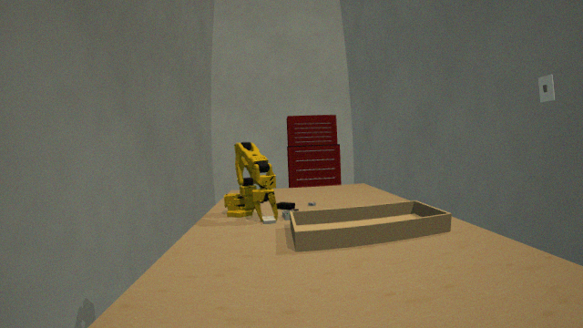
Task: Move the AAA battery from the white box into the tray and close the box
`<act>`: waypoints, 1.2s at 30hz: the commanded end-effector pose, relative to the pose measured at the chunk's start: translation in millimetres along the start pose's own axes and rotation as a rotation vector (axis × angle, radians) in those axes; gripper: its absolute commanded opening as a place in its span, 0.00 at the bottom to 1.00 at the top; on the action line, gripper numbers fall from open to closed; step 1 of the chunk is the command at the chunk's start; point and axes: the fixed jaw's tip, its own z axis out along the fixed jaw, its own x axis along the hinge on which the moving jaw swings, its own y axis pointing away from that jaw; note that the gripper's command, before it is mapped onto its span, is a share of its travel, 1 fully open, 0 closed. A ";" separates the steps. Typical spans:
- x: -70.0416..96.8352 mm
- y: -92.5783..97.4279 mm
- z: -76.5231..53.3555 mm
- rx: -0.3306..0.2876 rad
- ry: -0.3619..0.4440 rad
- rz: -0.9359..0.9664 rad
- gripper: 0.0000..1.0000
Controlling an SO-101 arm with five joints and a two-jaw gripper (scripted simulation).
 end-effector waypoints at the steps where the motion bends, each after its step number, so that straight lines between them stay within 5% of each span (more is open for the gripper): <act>1: 2.2 0.1 -0.1 0.006 0.012 -0.003 0.24; 36: 2.2 0.1 -0.1 0.006 0.012 -0.003 0.28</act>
